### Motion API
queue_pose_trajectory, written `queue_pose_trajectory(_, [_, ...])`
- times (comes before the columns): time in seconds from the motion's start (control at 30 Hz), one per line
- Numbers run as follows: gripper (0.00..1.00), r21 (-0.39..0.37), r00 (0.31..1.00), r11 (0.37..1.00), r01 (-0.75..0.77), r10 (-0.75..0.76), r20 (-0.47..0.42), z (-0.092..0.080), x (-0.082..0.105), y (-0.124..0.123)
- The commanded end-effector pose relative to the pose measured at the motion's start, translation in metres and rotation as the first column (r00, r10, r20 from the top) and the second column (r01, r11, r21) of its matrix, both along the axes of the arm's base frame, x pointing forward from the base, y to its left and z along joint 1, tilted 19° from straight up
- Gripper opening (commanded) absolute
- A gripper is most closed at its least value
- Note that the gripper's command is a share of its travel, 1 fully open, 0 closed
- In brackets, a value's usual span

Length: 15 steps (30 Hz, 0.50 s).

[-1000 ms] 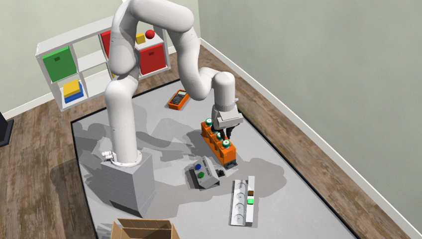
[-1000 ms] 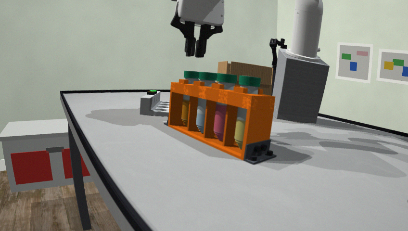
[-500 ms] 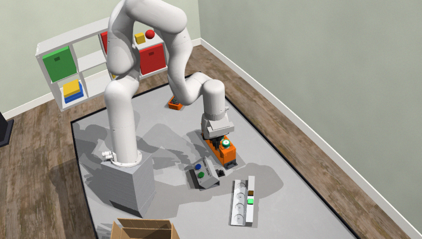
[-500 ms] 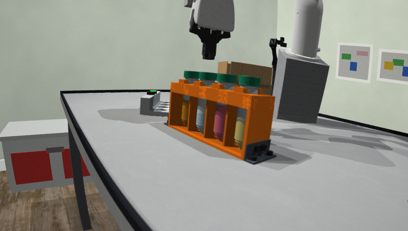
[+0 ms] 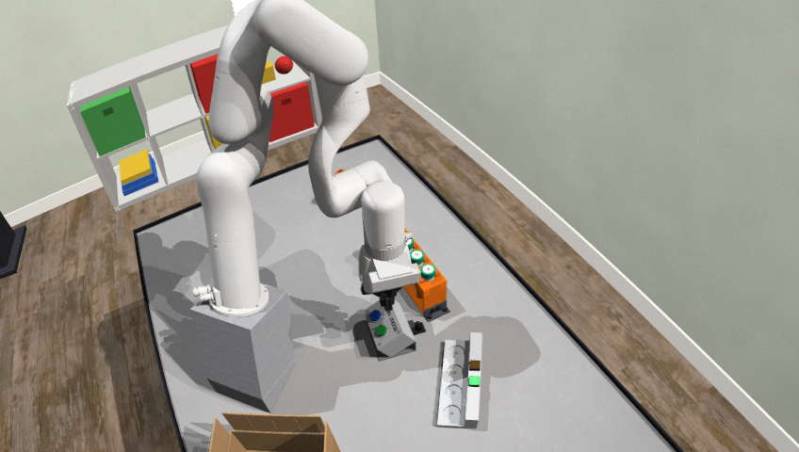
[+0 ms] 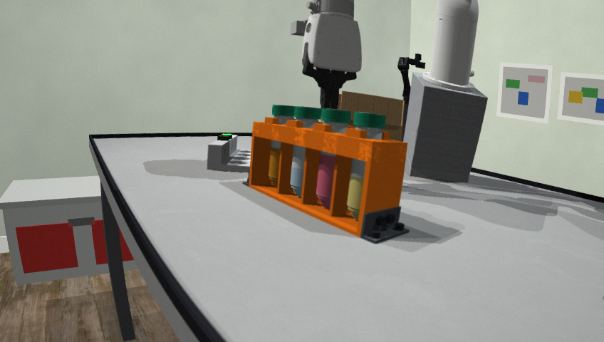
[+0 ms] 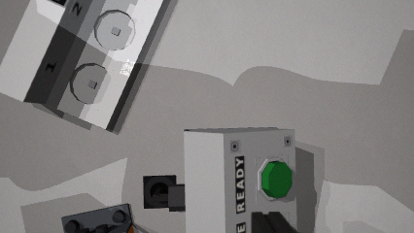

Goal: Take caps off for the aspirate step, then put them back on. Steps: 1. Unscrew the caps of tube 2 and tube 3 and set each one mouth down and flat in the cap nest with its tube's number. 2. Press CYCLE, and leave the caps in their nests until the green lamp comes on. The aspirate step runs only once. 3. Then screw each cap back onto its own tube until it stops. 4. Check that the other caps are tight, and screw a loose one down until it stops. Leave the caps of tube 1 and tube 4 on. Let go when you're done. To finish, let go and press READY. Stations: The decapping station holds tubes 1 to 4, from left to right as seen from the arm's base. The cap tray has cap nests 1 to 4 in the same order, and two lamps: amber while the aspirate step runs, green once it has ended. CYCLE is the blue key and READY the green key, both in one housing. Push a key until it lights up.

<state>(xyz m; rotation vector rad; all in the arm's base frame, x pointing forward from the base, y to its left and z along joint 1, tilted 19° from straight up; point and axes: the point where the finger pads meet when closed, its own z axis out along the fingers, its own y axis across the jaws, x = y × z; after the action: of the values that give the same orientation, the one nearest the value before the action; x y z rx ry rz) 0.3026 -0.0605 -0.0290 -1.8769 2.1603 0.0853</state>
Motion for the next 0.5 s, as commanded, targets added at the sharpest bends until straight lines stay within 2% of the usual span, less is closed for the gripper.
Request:
queue_pose_trajectory(0.0, [0.00, 0.005, 0.999, 1.000, 0.004, -0.005, 0.053, -0.0266, -0.0197, -0.0097])
queue_pose_trajectory(0.47, [0.00, 0.005, 0.999, 1.000, 0.004, -0.005, 0.053, -0.0324, -0.0220, -0.0099])
